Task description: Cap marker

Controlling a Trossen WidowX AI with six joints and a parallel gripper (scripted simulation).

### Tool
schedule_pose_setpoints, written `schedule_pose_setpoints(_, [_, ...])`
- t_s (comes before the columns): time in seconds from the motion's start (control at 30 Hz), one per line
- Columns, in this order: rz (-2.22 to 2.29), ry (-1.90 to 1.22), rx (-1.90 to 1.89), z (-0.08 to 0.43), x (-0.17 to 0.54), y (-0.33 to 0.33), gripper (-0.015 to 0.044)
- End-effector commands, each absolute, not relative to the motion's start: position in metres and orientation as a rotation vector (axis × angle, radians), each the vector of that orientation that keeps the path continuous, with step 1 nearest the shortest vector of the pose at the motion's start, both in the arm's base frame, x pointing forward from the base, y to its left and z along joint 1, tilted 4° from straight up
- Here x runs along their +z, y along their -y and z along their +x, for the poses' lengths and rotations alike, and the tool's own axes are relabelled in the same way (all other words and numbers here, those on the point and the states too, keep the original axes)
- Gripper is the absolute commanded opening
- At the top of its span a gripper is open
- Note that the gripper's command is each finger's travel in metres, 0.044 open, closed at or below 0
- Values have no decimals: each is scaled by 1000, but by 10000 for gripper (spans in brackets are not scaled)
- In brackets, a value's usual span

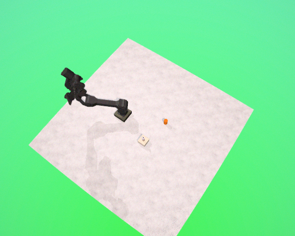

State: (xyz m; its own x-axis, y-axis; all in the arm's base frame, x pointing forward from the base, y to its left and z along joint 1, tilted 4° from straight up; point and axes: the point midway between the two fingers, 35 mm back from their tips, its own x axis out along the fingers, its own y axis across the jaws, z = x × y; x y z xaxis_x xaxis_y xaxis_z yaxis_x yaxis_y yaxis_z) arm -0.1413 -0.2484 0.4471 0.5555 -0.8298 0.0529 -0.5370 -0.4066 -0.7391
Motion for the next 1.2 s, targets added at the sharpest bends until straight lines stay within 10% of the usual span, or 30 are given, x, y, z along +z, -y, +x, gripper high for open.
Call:
schedule_pose_setpoints(0.0, [-2107, -1090, -551, -140, 448, 248, 374])
schedule_pose_setpoints(0.17, [-2112, -981, -561, -105, 472, 225, 243])
schedule_pose_setpoints(1.17, [-1646, -595, 151, 255, 417, -7, 243])
